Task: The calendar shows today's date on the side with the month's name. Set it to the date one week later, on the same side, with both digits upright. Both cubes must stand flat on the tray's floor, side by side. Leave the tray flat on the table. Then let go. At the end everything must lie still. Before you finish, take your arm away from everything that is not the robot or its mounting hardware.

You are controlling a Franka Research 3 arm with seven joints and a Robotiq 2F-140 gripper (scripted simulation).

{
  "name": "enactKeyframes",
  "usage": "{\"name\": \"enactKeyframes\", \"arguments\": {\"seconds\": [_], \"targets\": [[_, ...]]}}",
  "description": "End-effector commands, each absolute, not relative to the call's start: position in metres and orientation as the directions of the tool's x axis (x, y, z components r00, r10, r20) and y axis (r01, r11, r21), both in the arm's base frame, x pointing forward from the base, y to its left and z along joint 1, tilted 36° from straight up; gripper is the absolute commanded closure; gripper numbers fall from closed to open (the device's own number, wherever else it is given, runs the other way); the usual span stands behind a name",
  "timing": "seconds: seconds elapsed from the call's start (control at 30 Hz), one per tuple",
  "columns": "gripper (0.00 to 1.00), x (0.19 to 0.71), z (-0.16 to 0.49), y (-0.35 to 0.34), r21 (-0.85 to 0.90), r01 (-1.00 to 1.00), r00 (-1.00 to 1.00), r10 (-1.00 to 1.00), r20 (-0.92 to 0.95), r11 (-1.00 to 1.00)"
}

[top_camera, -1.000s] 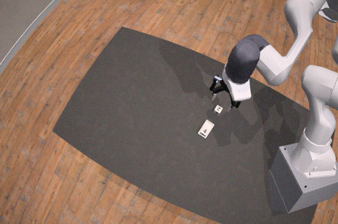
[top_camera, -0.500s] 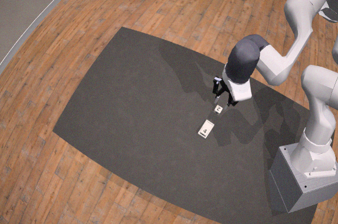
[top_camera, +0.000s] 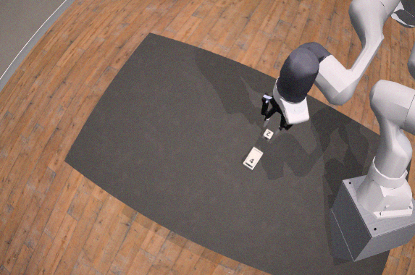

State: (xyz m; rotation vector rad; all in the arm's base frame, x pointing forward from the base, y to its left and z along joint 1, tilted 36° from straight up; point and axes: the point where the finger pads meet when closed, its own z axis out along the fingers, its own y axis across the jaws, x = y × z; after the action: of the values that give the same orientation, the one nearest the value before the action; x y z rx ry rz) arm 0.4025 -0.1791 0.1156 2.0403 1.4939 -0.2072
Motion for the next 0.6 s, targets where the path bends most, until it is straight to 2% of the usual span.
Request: {"name": "enactKeyframes", "arguments": {"seconds": [0.0,0.57], "targets": [[0.72,0.4024,0.1156,-0.1795,0.367,0.911,0.354,0.818,-0.454,-0.191],[0.72,0.4049,0.1059,-0.1860,0.367,0.910,0.354,0.818,-0.454,-0.191]]}}
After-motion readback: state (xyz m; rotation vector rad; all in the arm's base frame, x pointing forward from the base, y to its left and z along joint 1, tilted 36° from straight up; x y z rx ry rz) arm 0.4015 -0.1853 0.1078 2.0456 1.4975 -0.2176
